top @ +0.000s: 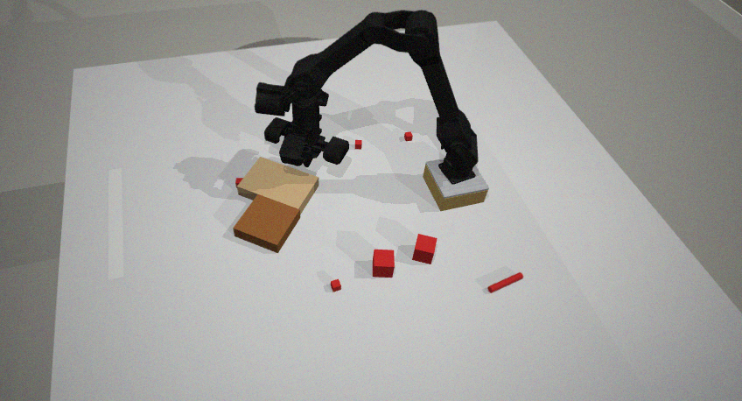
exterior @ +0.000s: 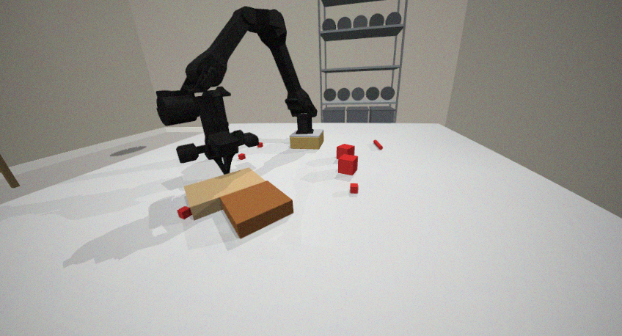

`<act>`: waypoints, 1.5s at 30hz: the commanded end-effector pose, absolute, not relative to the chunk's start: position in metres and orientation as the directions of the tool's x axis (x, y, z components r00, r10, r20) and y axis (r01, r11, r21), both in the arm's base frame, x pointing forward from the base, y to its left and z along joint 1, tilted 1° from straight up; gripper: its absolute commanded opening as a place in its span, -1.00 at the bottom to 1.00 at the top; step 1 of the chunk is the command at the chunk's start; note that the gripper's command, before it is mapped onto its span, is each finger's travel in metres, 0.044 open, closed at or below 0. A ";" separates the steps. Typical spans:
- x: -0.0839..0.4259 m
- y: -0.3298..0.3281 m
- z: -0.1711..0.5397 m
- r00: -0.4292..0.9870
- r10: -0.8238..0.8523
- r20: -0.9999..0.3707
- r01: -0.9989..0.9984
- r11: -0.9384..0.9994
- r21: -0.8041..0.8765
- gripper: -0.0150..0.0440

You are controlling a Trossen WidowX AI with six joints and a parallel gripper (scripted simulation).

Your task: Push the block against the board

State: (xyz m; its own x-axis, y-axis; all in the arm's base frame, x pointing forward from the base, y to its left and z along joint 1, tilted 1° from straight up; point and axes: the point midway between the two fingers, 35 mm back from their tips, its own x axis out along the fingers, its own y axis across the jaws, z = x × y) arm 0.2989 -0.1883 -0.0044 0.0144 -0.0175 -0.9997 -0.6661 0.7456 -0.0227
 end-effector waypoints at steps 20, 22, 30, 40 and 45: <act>0.289 -0.195 0.047 0.022 -0.022 -1.000 -0.664 0.747 -0.031 -0.49; 0.293 -0.192 0.047 0.022 -0.022 -1.000 -0.630 0.776 -0.031 -0.49; 0.314 -0.166 0.048 0.024 -0.018 -1.000 -0.396 0.918 -0.027 -0.49; 0.338 -0.132 0.050 0.027 -0.014 -1.000 -0.065 0.998 -0.015 -0.49; 0.348 -0.113 0.050 0.027 -0.011 -1.000 0.106 0.994 -0.008 -0.49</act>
